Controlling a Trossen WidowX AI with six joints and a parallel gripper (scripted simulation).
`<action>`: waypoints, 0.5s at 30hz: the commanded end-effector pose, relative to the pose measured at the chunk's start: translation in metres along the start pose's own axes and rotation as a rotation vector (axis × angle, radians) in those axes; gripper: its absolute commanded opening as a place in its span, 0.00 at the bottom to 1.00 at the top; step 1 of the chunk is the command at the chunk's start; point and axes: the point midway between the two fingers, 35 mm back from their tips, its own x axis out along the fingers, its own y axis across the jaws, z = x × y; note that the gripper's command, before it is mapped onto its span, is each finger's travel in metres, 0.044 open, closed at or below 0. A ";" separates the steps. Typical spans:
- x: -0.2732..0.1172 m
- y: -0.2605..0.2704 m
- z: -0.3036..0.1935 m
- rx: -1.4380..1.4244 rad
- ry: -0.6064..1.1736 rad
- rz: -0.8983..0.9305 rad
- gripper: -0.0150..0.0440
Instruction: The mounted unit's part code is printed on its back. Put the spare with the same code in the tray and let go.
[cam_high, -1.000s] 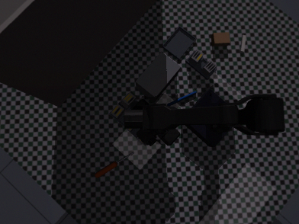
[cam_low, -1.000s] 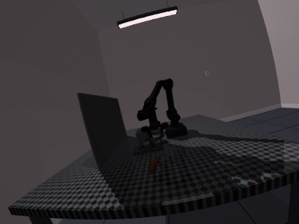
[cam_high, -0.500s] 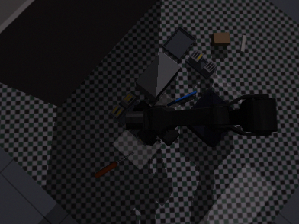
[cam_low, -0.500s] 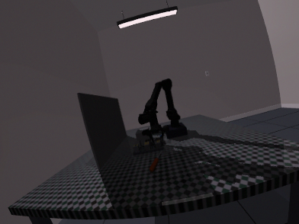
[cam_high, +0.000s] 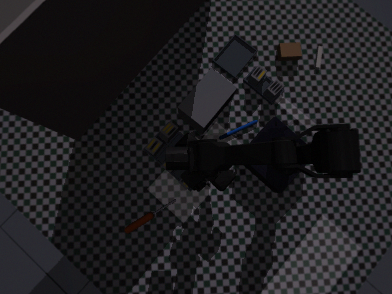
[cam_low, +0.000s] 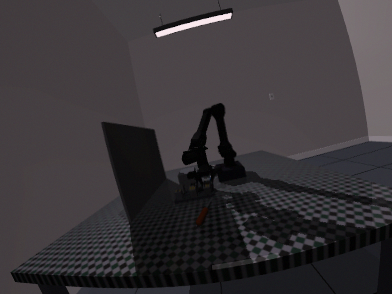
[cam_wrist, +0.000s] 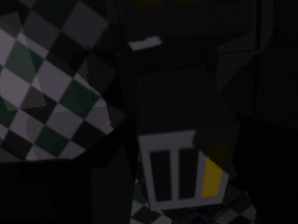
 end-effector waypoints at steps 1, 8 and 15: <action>0.000 0.000 0.000 0.000 -0.001 0.000 0.52; 0.000 0.000 0.000 0.000 -0.001 0.000 0.41; 0.000 0.000 0.000 0.000 -0.001 0.000 0.25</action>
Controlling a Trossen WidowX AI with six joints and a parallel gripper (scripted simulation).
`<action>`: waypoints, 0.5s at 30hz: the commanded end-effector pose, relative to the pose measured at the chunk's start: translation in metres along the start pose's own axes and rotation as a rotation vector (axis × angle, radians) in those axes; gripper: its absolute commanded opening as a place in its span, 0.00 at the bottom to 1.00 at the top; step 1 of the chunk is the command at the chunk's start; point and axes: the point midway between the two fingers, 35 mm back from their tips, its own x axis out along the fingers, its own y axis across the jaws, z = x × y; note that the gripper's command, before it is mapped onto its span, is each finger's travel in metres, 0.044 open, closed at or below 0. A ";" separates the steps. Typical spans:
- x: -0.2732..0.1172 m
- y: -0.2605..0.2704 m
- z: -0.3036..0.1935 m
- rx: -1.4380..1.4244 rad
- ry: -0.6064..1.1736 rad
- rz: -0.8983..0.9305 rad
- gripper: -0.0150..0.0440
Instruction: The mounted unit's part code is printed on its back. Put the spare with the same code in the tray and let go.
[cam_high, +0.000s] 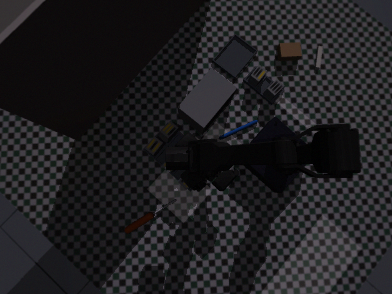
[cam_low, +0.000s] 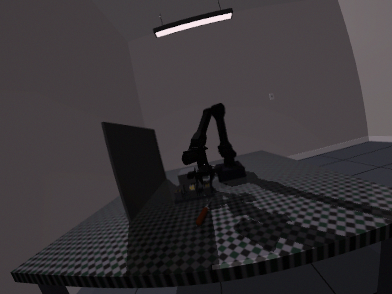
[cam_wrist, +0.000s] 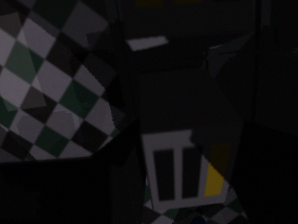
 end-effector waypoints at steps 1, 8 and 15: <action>0.000 0.000 0.000 0.000 0.000 0.000 0.25; -0.015 -0.002 0.002 0.001 -0.001 0.000 0.25; -0.063 -0.002 0.002 0.003 -0.001 0.000 0.25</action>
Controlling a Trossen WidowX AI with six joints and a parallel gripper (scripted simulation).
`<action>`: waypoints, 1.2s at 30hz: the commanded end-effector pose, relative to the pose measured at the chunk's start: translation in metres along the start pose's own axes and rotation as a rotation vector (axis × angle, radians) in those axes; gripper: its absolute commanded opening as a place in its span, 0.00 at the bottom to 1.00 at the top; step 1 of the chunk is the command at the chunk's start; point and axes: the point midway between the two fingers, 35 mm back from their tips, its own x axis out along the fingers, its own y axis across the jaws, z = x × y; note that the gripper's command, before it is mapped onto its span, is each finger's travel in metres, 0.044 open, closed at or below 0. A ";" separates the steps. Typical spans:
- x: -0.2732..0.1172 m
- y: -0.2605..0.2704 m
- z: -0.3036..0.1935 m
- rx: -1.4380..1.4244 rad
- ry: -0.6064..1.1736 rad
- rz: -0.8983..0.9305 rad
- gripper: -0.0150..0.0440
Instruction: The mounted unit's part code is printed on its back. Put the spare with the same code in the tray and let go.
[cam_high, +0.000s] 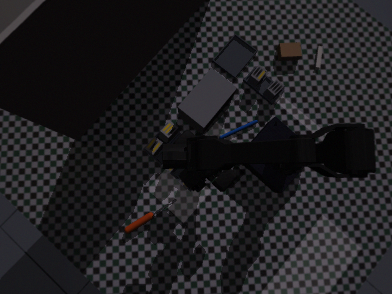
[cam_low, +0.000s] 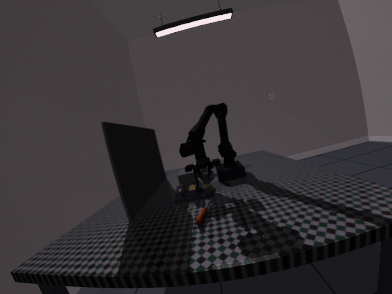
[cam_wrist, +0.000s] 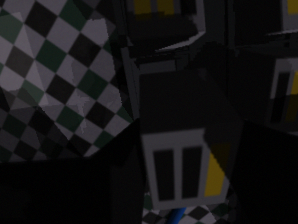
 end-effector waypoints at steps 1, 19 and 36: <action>-0.029 0.001 -0.001 0.000 -0.004 -0.002 0.25; -0.076 -0.003 0.001 0.001 -0.004 -0.004 0.25; -0.116 -0.026 -0.011 0.008 -0.005 -0.010 0.25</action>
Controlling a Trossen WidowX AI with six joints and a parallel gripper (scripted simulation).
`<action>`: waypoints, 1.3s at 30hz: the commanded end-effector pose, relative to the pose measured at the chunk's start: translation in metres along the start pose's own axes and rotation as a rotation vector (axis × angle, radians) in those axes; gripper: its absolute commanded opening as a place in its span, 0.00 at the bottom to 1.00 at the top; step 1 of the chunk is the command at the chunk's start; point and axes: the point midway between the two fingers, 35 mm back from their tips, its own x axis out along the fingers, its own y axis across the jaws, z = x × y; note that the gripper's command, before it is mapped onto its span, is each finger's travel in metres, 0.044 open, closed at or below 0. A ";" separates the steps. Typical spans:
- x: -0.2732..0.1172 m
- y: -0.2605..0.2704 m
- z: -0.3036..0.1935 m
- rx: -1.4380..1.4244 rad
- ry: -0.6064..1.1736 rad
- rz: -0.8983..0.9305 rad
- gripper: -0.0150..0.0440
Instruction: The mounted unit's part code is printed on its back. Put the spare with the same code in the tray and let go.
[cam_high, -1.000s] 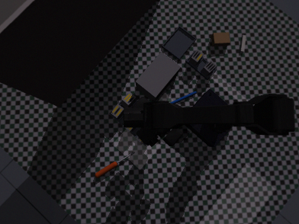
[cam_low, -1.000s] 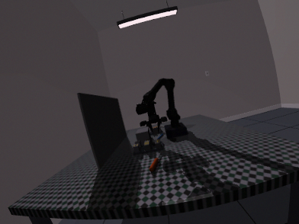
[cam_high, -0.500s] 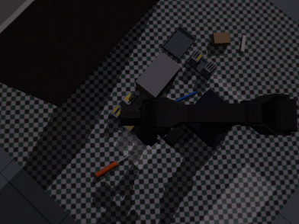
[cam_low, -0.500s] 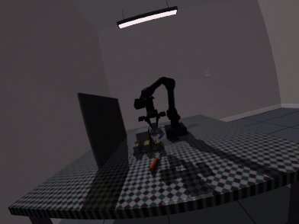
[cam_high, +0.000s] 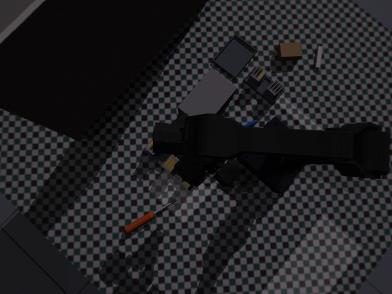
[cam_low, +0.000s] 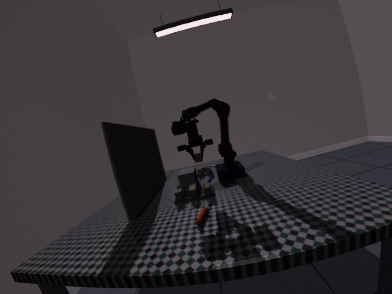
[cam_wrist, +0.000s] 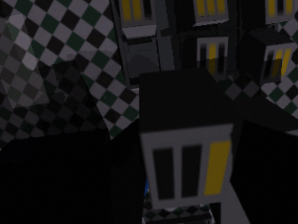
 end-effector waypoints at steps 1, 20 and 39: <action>-0.004 -0.016 -0.008 0.008 -0.002 -0.001 0.25; -0.012 -0.094 -0.068 0.025 0.005 -0.022 0.25; -0.012 -0.136 -0.149 0.092 -0.023 -0.026 0.25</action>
